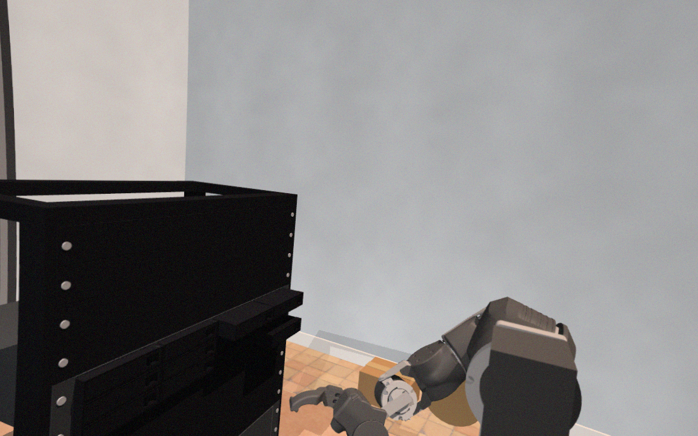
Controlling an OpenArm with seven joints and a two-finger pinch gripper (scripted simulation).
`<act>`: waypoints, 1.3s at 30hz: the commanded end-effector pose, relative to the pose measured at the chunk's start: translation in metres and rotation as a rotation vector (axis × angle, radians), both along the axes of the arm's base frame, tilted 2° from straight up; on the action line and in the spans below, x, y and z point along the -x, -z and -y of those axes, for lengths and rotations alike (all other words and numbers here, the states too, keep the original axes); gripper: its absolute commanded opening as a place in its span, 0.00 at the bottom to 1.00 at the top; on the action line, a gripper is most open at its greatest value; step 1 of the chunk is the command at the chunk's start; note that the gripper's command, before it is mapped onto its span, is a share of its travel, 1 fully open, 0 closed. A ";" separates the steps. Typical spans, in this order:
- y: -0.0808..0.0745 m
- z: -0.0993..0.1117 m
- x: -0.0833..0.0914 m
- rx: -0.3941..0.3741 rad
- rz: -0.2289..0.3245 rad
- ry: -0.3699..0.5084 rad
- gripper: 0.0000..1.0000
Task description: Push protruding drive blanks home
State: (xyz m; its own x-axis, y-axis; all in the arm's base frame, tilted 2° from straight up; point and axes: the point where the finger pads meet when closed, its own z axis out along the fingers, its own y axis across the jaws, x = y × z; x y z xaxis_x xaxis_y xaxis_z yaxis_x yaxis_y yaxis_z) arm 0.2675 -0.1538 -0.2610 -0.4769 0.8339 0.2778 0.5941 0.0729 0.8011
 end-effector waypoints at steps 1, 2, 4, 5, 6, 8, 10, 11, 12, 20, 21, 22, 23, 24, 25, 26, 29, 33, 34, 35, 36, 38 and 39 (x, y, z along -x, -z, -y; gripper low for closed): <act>-0.013 0.005 -0.009 -0.020 0.079 0.061 1.00; -0.018 0.006 -0.008 -0.029 0.104 0.083 1.00; -0.023 0.008 -0.008 -0.036 0.128 0.106 1.00; -0.023 0.008 -0.008 -0.036 0.128 0.106 1.00; -0.028 0.010 -0.007 -0.042 0.152 0.128 1.00; -0.038 0.015 -0.005 -0.050 0.199 0.174 1.00; -0.047 0.021 -0.002 -0.053 0.243 0.220 1.00; -0.052 0.025 -0.001 -0.053 0.264 0.242 1.00; -0.056 0.028 0.001 -0.052 0.285 0.264 1.00; -0.089 0.056 0.019 -0.008 0.427 0.420 1.00; -0.089 0.056 0.019 -0.008 0.427 0.420 1.00; -0.089 0.056 0.019 -0.008 0.427 0.420 1.00; -0.092 0.059 0.021 0.000 0.441 0.436 1.00; -0.096 0.062 0.024 0.009 0.456 0.452 1.00; -0.099 0.065 0.026 0.017 0.469 0.466 1.00; -0.102 0.068 0.028 0.026 0.482 0.480 1.00; -0.111 0.075 0.035 0.053 0.516 0.516 1.00; -0.121 0.083 0.043 0.087 0.553 0.554 1.00; -0.123 0.085 0.045 0.095 0.560 0.561 1.00; -0.125 0.086 0.046 0.102 0.567 0.568 1.00; -0.127 0.087 0.048 0.109 0.574 0.574 1.00; -0.128 0.088 0.049 0.116 0.580 0.580 1.00; -0.128 0.088 0.049 0.116 0.580 0.580 1.00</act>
